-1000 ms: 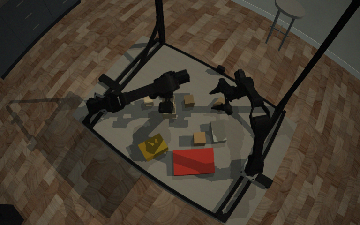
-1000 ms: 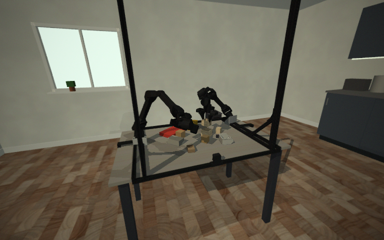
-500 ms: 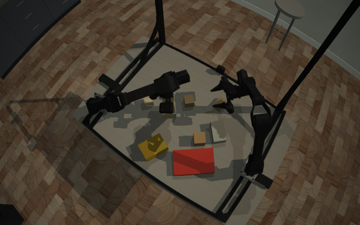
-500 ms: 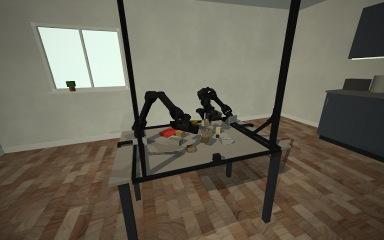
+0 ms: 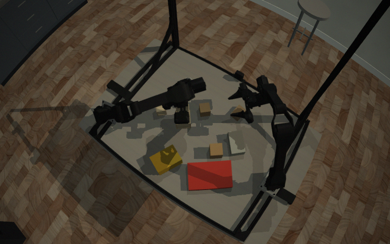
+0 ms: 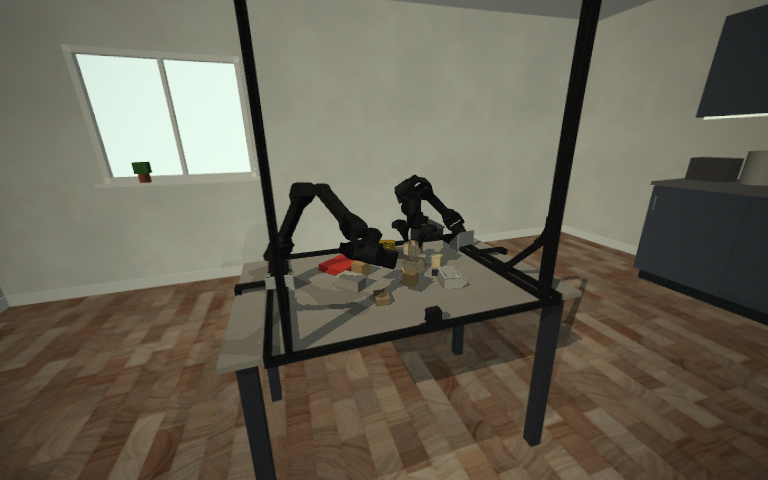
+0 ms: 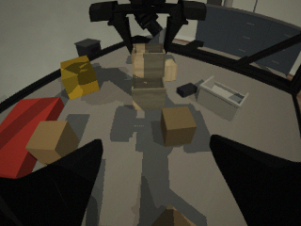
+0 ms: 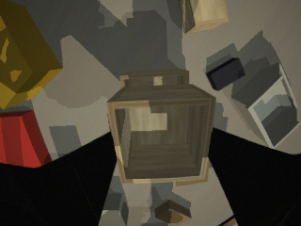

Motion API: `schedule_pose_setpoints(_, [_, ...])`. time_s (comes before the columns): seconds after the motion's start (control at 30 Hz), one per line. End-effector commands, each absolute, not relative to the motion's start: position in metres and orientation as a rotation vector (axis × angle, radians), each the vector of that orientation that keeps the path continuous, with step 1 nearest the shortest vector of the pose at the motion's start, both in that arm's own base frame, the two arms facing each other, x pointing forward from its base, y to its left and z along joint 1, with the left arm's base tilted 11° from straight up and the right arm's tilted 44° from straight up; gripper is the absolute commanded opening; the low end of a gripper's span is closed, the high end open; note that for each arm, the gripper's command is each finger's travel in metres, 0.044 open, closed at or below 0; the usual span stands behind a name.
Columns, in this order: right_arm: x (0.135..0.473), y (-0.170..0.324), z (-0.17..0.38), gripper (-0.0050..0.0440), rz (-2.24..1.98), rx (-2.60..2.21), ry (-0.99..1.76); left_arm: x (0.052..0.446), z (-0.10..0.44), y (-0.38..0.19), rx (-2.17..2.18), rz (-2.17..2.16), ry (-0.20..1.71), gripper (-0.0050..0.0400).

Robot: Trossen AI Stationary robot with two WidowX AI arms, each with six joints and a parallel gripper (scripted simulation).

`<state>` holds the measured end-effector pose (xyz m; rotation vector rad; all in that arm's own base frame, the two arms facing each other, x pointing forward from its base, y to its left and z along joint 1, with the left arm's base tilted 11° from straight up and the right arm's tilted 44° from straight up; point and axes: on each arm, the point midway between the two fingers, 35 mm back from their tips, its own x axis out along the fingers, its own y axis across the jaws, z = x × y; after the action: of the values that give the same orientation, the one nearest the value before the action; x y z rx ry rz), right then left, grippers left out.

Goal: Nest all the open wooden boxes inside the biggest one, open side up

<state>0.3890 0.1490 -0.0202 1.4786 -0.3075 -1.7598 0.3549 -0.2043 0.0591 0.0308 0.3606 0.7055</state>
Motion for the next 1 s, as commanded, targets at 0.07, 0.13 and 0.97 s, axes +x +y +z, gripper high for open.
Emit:
schedule_pose_setpoints(0.07, [0.388,0.144,-0.024,0.0000,-1.760,1.465,-0.296,0.355,0.059,-0.204,0.025,0.707,0.355,0.0400])
schedule_pose_setpoints(0.13, [0.388,0.143,-0.025,0.0000,-1.760,1.465,-0.295,0.355,0.059,-0.204,0.025,0.707,0.355,0.0400])
schedule_pose_setpoints(0.97, [0.387,0.132,-0.032,0.0000,-1.759,1.457,-0.286,0.355,0.059,-0.204,0.025,0.707,0.355,0.0400])
